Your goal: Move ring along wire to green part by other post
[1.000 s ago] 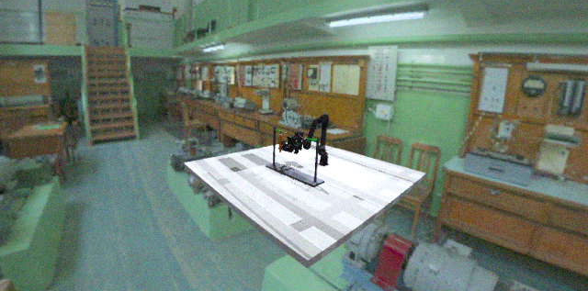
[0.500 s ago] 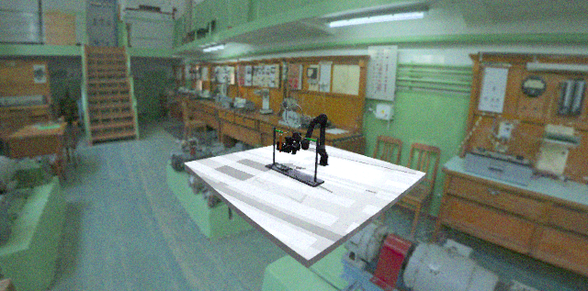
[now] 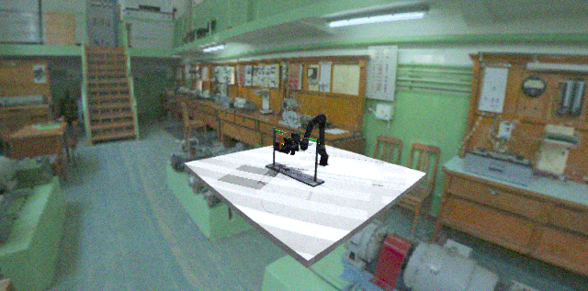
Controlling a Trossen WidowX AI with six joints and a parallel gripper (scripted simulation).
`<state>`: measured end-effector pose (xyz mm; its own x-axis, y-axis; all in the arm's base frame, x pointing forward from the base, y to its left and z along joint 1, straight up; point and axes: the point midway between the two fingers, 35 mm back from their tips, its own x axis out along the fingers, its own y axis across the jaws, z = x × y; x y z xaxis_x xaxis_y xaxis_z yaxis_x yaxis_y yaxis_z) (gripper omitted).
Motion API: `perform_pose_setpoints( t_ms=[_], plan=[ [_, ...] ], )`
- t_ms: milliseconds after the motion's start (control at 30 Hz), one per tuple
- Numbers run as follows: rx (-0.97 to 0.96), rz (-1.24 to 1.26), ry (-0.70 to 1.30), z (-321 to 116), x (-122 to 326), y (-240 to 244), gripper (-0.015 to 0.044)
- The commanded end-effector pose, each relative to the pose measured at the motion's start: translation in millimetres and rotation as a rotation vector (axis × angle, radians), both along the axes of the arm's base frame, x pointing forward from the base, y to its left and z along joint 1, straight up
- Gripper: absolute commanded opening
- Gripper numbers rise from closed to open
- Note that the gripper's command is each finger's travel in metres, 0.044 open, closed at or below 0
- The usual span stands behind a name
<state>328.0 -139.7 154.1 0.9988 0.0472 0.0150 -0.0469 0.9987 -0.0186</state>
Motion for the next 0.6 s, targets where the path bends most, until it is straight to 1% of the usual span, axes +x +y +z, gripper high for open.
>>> perform_pose_setpoints(
  t_ms=[0, 333, 567],
  plan=[
    [0.003, -0.004, -0.002, 0.5, 0.6, -0.5, 0.016],
    [0.003, -0.004, -0.002, 0.5, 0.6, -0.5, 0.016],
    [0.0, 0.0, 0.0, 0.0, 0.4, 0.1, -0.0024]
  ],
)
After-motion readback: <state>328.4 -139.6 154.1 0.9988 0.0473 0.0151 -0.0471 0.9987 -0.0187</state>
